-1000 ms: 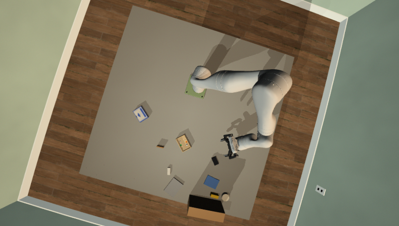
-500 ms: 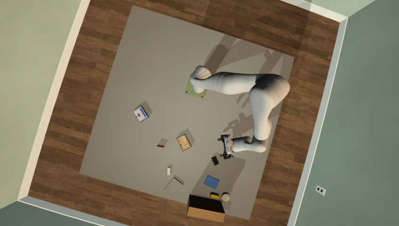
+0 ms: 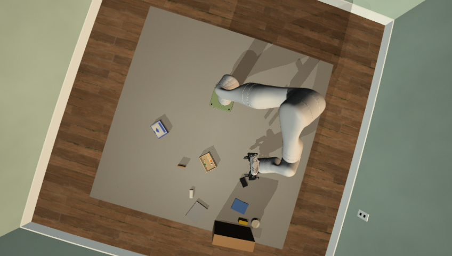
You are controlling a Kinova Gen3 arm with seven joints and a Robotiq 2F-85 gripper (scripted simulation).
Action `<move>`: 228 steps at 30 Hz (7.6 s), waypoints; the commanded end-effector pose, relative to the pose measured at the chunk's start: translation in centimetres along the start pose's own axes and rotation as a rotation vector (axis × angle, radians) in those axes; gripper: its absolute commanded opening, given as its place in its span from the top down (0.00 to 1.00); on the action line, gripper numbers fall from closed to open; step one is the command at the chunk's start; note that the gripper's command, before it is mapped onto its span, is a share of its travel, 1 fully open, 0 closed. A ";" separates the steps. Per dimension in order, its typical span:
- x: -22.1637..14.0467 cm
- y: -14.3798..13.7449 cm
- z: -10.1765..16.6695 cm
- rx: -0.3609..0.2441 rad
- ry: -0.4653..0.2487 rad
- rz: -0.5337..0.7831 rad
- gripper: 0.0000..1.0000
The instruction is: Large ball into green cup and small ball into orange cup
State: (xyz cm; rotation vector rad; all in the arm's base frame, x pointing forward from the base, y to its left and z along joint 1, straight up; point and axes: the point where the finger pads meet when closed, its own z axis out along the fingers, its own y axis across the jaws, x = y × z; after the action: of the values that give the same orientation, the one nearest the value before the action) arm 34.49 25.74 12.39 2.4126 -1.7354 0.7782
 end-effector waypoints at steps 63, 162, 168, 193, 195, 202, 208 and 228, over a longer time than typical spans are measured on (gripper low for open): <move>5.3 0.6 4.9 -0.192 -0.070 0.260 0.00; 12.0 1.4 10.2 -0.384 -0.197 0.673 0.00; 12.5 1.4 10.6 -0.393 -0.206 0.705 0.00; 14.0 1.4 11.5 -0.417 -0.230 0.791 0.00; 14.0 1.4 11.5 -0.417 -0.230 0.791 0.00; 14.4 1.4 11.8 -0.423 -0.237 0.817 0.00; 14.8 1.4 12.0 -0.428 -0.243 0.841 0.00; 15.6 1.4 12.5 -0.437 -0.254 0.884 0.00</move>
State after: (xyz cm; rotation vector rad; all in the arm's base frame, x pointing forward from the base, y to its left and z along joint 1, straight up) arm 41.26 7.54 7.97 1.4627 -2.7357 0.0693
